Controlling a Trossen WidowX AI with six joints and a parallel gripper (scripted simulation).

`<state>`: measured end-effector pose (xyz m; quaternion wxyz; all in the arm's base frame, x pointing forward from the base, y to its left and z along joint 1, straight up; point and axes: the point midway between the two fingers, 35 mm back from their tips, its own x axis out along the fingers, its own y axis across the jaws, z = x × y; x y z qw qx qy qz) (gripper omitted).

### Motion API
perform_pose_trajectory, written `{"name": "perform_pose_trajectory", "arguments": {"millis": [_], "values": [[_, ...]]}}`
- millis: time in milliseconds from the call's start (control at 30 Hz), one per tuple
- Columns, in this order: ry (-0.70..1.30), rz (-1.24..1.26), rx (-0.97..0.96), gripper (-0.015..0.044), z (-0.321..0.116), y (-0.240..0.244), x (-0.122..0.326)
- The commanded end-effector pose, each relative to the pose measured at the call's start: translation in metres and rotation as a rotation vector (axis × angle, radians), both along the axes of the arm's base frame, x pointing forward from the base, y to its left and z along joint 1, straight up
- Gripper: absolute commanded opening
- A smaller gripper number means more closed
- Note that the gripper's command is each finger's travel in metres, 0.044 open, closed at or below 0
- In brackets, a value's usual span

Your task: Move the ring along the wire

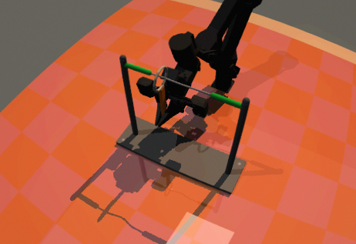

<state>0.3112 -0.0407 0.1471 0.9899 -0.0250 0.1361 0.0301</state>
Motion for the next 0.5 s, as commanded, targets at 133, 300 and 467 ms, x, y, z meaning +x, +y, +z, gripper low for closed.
{"name": "perform_pose_trajectory", "arguments": {"millis": [133, 300, 467], "values": [[0.059, 0.018, -0.052, -0.015, 0.0061, 0.0021, -0.0089], [0.061, 0.032, -0.072, -0.015, 0.0058, 0.0043, -0.0096], [0.06, 0.042, -0.087, -0.015, 0.0052, 0.0072, -0.01]]}}
